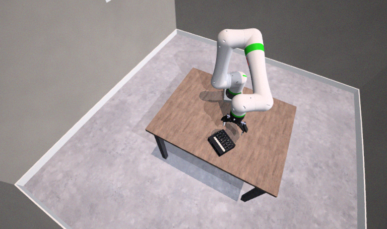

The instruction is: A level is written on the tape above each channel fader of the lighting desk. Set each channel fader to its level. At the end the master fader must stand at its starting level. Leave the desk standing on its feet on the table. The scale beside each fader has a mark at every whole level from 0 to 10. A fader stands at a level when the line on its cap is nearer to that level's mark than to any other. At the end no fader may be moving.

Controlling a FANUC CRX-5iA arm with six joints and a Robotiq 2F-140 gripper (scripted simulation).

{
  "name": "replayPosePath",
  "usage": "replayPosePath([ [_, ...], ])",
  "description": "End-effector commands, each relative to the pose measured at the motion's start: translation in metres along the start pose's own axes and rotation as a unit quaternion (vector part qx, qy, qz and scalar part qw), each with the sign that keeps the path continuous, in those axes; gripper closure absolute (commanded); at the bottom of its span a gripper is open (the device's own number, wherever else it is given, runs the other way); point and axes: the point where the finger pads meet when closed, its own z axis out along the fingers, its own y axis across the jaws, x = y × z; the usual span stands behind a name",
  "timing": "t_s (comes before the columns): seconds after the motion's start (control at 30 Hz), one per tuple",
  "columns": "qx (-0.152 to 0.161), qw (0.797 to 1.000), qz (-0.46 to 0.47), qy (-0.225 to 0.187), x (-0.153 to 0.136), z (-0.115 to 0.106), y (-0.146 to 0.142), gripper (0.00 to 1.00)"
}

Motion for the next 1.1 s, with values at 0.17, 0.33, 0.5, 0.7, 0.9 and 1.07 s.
replayPosePath([
  [0.17, -0.034, 0.974, 0.221, 0.02, -0.0003, 0.0001, 0.0001, 0.0],
  [0.33, -0.034, 0.974, 0.221, 0.02, -0.0003, 0.0001, 0.0001, 0.0],
  [0.5, -0.034, 0.974, 0.221, 0.02, -0.0003, 0.0001, 0.0001, 0.0],
  [0.7, -0.034, 0.974, 0.221, 0.02, -0.0003, 0.0001, 0.0001, 0.0],
  [0.9, -0.034, 0.974, 0.221, 0.02, -0.0003, 0.0001, 0.0001, 0.0],
  [1.07, -0.034, 0.974, 0.221, 0.02, -0.0003, 0.0001, 0.0001, 0.0],
])
